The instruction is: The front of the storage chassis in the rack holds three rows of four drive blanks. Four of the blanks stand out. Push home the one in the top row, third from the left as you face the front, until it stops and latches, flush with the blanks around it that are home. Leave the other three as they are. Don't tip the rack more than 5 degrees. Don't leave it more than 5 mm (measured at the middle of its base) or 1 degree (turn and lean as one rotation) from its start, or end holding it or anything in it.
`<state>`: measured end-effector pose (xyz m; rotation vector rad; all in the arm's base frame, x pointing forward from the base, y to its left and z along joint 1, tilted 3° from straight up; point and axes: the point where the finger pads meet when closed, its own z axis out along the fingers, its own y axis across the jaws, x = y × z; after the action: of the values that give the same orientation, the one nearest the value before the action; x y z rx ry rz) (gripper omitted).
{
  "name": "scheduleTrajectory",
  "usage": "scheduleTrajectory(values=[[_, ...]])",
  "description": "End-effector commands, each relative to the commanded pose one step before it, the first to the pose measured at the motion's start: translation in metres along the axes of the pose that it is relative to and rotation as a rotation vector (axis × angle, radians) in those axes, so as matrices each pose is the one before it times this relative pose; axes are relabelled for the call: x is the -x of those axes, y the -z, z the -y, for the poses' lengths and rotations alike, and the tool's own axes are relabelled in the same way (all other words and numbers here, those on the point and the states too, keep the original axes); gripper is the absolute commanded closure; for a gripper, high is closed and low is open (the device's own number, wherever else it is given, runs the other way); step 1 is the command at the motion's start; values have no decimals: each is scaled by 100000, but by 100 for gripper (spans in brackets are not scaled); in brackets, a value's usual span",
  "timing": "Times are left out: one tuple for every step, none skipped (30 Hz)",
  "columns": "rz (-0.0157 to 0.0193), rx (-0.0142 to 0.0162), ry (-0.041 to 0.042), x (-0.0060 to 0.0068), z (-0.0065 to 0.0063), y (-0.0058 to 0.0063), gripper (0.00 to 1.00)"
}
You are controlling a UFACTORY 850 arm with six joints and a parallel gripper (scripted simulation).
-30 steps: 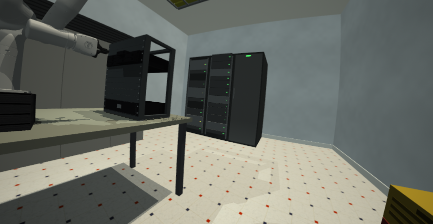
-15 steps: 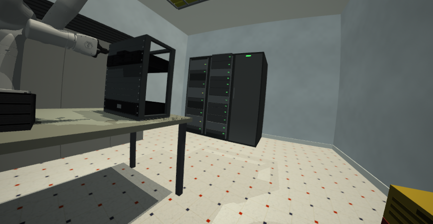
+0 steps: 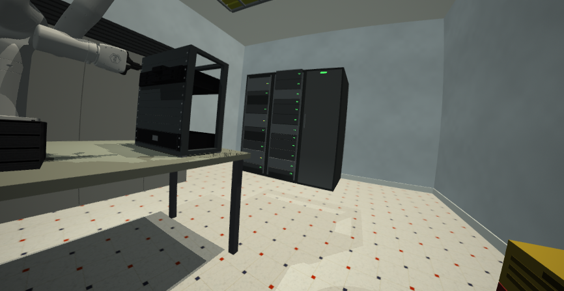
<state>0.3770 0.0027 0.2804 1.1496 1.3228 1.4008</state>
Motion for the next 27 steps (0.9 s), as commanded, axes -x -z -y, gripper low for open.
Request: scheduleTrajectory(values=[[29, 87, 37, -3684, -1449, 1902, 100], [4, 6, -11, -211, -147, -177, 100], [-3, -5, 11, -257, -175, -219, 100], [0, 0, 2, -299, -205, -253, 100], [1, 1, -1, -338, -232, -285, 100], [1, 2, -2, -371, -255, -313, 100], [0, 0, 0, 0, 0, 0, 100], [0, 0, 0, 0, 0, 0, 100], [2, 3, -7, -397, -273, -334, 100], [1, 1, -3, -413, -284, -348, 100], [-1, -1, 7, -243, -197, -344, 100], [0, 0, 1, 45, -42, -289, 100], [0, 1, -2, 42, -32, -237, 100], [0, 0, -1, 8, -38, -193, 100], [0, 0, 1, -41, -55, -157, 100], [0, 0, -5, -92, -73, -126, 100], [0, 0, 3, -143, -94, -104, 100], [0, 0, -5, -196, -117, -84, 100], [0, 0, -3, -253, -143, -75, 100], [0, 0, -1, -304, -169, -75, 100], [0, 0, 0, -339, -189, -91, 100], [0, 0, 0, -355, -197, -145, 100], [0, 0, 0, -352, -195, -236, 100], [0, 0, 0, 0, 0, 0, 100], [0, 0, 0, 0, 0, 0, 100], [0, 0, 0, -111, -61, -280, 100], [0, 0, 0, 0, 0, -355, 100]])
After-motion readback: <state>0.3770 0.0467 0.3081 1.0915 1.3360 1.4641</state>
